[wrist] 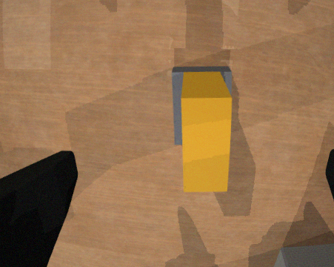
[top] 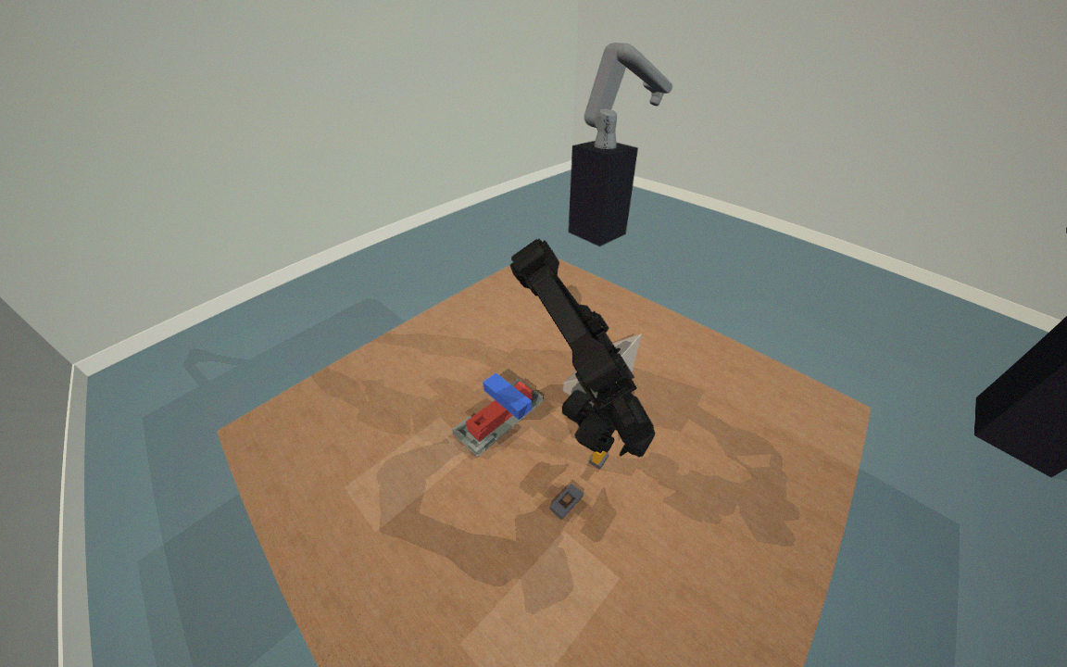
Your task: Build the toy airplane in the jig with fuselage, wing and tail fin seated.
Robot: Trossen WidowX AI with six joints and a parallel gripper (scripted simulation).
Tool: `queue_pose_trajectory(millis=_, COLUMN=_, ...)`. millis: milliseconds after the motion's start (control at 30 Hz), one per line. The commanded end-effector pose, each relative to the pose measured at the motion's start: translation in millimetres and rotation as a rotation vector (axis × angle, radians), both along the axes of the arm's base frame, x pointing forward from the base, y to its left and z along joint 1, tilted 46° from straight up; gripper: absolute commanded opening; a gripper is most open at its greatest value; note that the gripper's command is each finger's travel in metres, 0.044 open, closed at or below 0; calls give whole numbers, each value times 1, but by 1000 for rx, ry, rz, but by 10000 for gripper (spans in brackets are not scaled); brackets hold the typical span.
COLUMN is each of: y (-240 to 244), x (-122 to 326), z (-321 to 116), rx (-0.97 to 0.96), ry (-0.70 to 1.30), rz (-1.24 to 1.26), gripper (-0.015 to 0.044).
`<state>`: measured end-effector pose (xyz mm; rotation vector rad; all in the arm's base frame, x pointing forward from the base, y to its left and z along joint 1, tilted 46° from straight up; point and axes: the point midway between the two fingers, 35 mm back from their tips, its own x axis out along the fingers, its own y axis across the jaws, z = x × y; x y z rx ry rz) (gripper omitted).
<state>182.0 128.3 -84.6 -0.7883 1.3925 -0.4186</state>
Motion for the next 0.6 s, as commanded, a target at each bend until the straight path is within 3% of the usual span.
queue_pose_trajectory(millis=0, y=-7, x=0, z=-6, rx=-13, ry=9, rz=5, gripper=440)
queue_pose_trajectory(millis=567, y=-26, x=5, z=-25, rx=-14, ry=9, rz=5, gripper=440)
